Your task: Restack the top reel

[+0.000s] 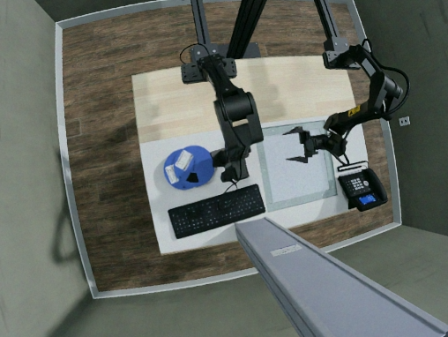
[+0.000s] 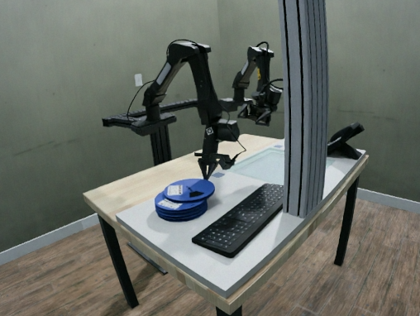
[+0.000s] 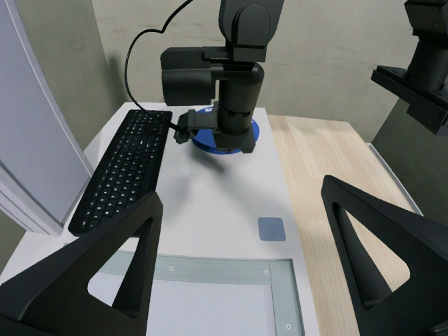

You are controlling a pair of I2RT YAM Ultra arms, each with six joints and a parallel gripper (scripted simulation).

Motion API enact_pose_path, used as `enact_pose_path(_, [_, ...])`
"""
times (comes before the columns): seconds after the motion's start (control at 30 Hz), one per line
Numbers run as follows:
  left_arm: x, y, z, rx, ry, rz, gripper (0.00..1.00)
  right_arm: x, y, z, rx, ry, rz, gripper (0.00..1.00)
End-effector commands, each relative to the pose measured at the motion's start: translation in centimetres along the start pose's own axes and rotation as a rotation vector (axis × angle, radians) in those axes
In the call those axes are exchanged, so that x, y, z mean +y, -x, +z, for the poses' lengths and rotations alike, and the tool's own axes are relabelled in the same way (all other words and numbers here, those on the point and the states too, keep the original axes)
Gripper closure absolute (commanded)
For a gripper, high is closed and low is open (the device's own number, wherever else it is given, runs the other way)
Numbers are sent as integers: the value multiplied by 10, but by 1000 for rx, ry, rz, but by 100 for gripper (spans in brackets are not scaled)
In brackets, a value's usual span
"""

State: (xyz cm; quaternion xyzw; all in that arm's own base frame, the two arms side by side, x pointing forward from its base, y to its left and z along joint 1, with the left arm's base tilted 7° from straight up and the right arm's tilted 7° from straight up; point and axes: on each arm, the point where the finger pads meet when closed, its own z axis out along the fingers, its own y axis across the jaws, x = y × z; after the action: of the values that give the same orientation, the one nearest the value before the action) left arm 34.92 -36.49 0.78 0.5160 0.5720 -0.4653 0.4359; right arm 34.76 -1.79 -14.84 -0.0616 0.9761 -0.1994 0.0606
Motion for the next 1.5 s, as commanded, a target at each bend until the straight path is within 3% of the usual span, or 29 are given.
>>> enact_pose_path(0.0, [-2, -2, 10, -11, -28, 3, 0, -13, 14, -9, -52, -10, 10, 100])
enact_pose_path(0.4, [0, 2, 21, -26, -41, 15, 0, -43, 14, 1, -53, -14, 10, 100])
enact_pose_path(1.1, [4, -2, 38, -21, -45, 46, 0, -51, 14, 2, -52, -19, 14, 100])
enact_pose_path(1.33, [-1, 51, 38, -107, -76, 124, 0, -49, 2, -50, -34, -25, 3, 100])
enact_pose_path(1.47, [-5, 62, 36, -120, -83, 136, 0, -54, 25, -95, -90, -27, 28, 100])
